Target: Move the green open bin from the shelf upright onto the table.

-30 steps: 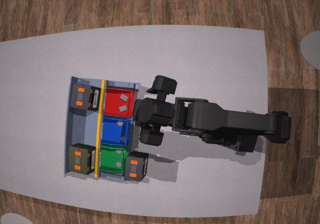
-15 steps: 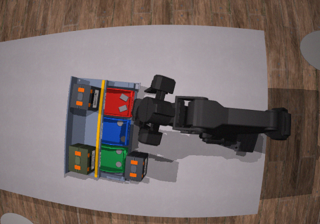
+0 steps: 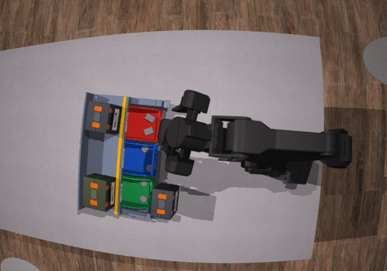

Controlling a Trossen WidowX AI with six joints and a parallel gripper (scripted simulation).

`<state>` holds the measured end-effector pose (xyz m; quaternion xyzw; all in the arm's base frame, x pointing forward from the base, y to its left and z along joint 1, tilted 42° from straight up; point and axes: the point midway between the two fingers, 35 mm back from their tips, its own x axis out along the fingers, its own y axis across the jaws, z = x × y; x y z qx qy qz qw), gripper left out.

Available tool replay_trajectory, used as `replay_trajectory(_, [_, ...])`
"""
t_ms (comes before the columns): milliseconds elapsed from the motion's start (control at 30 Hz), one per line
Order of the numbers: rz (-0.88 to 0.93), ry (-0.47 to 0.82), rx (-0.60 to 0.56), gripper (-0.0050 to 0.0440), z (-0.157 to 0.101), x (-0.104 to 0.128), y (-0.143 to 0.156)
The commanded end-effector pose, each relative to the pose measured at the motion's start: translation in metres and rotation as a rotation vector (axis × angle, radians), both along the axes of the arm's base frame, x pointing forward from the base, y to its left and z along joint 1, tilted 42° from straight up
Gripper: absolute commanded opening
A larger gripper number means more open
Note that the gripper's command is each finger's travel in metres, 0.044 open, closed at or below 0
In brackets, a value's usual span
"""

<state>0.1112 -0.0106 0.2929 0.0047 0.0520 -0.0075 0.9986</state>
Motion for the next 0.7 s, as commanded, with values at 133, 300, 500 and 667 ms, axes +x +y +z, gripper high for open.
replay_trajectory(133, [0.012,-0.166,-0.002,0.0440,0.0018,-0.0012,-0.0006])
replay_trajectory(300, [0.009,-0.136,-0.001,0.0440,0.0032,0.0005,-0.0003])
replay_trajectory(500, [0.012,-0.166,-0.002,0.0440,0.0030,0.0010,-0.0002])
replay_trajectory(667, [0.012,-0.166,-0.002,0.0440,0.0030,0.0010,-0.0002])
